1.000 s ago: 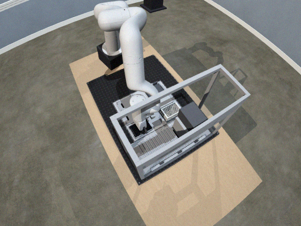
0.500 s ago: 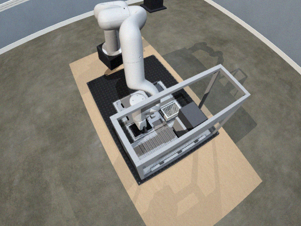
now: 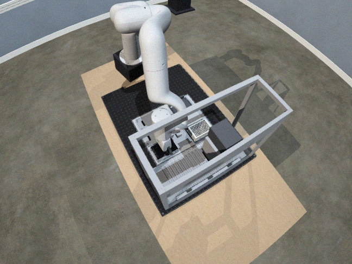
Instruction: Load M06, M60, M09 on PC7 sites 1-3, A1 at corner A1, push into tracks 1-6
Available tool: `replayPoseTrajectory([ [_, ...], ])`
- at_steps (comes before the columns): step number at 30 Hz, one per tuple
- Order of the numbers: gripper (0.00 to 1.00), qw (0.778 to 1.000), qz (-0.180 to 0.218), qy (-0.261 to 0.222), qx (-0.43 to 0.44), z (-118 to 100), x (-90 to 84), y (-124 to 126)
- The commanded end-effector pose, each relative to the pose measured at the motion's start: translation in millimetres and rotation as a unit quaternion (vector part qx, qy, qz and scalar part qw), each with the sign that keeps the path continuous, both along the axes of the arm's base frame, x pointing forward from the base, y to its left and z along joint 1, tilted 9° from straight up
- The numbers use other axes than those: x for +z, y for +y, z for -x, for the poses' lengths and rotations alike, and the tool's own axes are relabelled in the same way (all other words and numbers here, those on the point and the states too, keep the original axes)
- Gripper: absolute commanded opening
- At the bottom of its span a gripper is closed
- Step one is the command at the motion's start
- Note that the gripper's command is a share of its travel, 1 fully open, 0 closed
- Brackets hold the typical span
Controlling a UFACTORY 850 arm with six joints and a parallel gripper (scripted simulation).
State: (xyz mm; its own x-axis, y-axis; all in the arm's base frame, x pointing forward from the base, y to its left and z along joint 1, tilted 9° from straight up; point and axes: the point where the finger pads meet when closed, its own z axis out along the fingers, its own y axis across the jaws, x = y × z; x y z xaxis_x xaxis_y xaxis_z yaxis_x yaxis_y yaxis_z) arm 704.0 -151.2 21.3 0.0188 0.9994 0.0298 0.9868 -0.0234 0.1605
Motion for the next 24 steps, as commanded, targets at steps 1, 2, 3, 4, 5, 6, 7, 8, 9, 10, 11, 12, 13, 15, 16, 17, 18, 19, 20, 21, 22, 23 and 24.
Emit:
replayPoseTrajectory([
  [1, 0.00, 1.000, 0.000, -0.001, 0.000, -1, 2.1, 0],
  [2, 0.00, 1.000, 0.000, -0.001, 0.000, 0, 2.7, 0],
  [3, 0.00, 1.000, 0.000, -0.001, 0.000, 0, 3.4, 0],
  [4, 0.00, 1.000, 0.000, -0.001, 0.000, 0, 4.0, 0],
  [5, 0.00, 1.000, 0.000, -0.001, 0.000, 0, 4.7, 0],
  [6, 0.00, 1.000, 0.000, -0.001, 0.000, 0, 4.7, 0],
  [7, 0.00, 1.000, 0.000, -0.001, 0.000, 0, 4.7, 0],
  [8, 0.00, 1.000, 0.000, -0.001, 0.000, 0, 4.7, 0],
  [9, 0.00, 1.000, 0.000, -0.001, 0.000, 0, 4.7, 0],
  [10, 0.00, 1.000, 0.000, -0.001, 0.000, 0, 4.7, 0],
  [11, 0.00, 1.000, 0.000, -0.001, 0.000, 0, 4.7, 0],
  [12, 0.00, 1.000, 0.000, -0.001, 0.000, 0, 6.3, 0],
  [13, 0.00, 1.000, 0.000, -0.001, 0.000, 0, 8.0, 0],
  [15, 0.00, 1.000, 0.000, -0.001, 0.000, 1, 11.3, 0],
  [16, 0.00, 1.000, 0.000, -0.001, 0.000, 1, 11.3, 0],
  [17, 0.00, 1.000, 0.000, -0.001, 0.000, 1, 11.3, 0],
  [18, 0.00, 1.000, 0.000, -0.001, 0.000, 1, 12.9, -1],
  [19, 0.00, 1.000, 0.000, -0.001, 0.000, 1, 14.5, -1],
  [20, 0.00, 1.000, 0.000, -0.001, 0.000, 2, 16.2, -1],
  [21, 0.00, 1.000, 0.000, -0.001, 0.000, 2, 17.9, -1],
  [22, 0.00, 1.000, 0.000, -0.001, 0.000, 2, 19.5, -1],
  [23, 0.00, 1.000, 0.000, -0.001, 0.000, 3, 21.2, -1],
  [24, 0.00, 1.000, 0.000, -0.001, 0.000, 3, 22.8, -1],
])
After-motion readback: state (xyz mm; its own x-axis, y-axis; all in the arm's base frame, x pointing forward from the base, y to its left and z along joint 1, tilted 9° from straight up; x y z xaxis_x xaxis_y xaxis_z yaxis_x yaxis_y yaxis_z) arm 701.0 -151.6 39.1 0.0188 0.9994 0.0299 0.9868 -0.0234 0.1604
